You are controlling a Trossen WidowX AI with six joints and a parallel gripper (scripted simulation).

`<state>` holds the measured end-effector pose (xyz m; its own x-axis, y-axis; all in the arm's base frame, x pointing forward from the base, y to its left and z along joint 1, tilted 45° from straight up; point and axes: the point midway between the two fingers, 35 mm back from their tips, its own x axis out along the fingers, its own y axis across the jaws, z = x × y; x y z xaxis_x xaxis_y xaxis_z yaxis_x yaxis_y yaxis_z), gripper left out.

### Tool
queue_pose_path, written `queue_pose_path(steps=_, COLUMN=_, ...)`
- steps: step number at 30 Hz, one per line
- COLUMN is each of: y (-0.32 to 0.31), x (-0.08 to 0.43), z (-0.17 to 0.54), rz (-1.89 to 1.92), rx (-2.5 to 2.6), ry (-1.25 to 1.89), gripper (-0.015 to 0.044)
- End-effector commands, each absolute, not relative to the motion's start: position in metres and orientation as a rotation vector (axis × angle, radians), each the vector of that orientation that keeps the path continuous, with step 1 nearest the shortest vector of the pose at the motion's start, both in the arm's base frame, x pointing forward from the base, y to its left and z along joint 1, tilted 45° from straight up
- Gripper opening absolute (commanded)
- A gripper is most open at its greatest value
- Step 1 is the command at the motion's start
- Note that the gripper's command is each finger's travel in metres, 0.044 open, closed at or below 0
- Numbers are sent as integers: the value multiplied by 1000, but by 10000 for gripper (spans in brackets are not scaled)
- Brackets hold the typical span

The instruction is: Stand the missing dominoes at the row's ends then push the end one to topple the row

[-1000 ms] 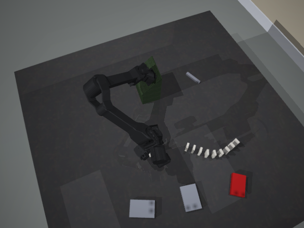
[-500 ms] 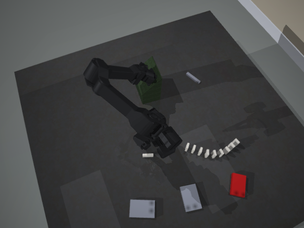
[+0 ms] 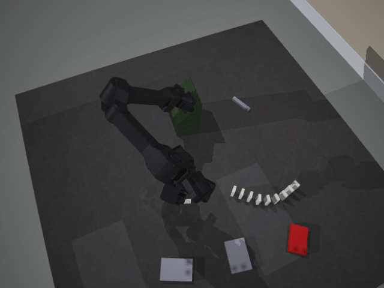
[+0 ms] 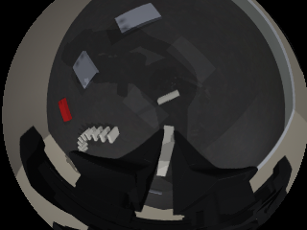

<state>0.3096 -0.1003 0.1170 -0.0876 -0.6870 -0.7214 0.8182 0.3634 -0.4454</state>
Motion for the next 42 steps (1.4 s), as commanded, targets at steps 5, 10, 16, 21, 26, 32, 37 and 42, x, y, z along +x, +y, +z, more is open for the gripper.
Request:
queue_pose_path(steps=5, y=-140, x=308, z=158, rz=-856, rx=-345, ry=1431, gripper=26)
queue_pose_path(steps=10, y=-163, x=303, z=181, rz=-579, rx=-643, ry=1595, gripper=26)
queue_pose_path(steps=16, y=-173, x=299, z=192, rz=-435, rx=-788, ry=1664, gripper=26)
queue_pose_path(steps=21, y=-173, x=299, z=192, rz=-435, rx=-788, ry=1664, gripper=26)
queue_pose_path(steps=26, y=-174, x=299, z=192, rz=-431, rx=-784, ry=1663, gripper=26)
queue_pose_path(steps=32, y=-180, x=295, z=170, rz=-330, rx=-663, ry=1623, gripper=26)
queue_pose_path(steps=37, y=-185, x=295, z=153, rz=-240, rx=-568, ry=1557, gripper=26)
queue_pose_path(steps=42, y=-188, x=297, z=141, rz=-157, rx=-495, ry=1467, gripper=26)
